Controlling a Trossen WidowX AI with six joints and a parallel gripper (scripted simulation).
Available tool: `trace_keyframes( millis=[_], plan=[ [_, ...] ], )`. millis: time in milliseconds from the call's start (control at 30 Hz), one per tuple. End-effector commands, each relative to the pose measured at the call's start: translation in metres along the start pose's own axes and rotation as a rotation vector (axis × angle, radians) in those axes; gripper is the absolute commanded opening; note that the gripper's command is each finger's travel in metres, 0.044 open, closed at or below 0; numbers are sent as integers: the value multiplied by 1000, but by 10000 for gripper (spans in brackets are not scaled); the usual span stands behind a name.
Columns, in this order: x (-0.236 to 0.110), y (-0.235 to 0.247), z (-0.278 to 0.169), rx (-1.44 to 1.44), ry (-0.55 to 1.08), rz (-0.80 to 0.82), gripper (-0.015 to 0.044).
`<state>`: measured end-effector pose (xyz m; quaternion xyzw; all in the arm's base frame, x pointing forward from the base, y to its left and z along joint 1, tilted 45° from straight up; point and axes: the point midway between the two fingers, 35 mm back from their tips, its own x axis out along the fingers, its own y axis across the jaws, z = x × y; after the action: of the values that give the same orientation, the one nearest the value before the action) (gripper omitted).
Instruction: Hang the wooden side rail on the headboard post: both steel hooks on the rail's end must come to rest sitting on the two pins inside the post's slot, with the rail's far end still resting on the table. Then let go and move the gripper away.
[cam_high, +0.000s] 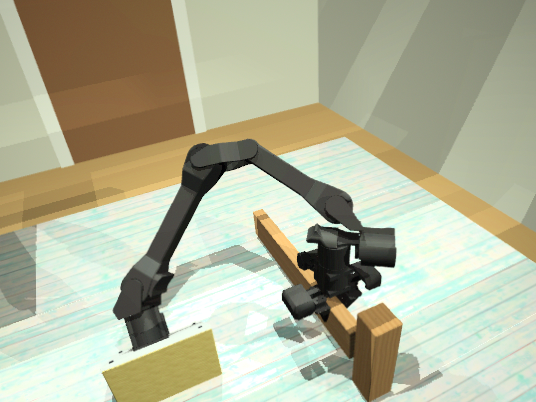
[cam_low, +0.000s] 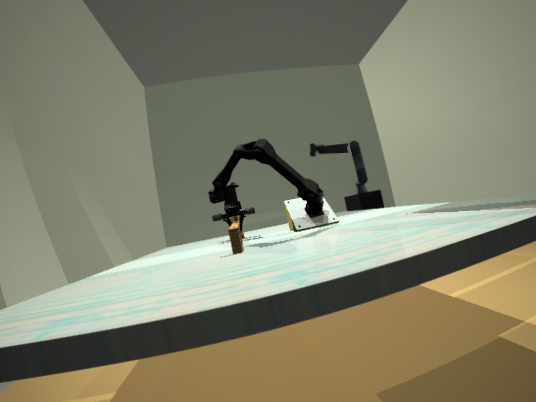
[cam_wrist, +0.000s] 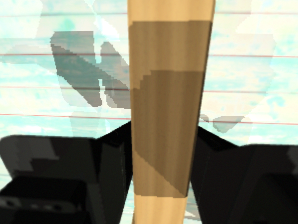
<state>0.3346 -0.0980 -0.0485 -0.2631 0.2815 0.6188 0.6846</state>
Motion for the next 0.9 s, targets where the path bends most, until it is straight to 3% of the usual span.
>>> trace_keyframes(
  millis=[0,867],
  plan=[
    [-5,-1,-1,-13,4,-9,0],
    [-10,-1,-1,-13,5,-9,0]
  ],
)
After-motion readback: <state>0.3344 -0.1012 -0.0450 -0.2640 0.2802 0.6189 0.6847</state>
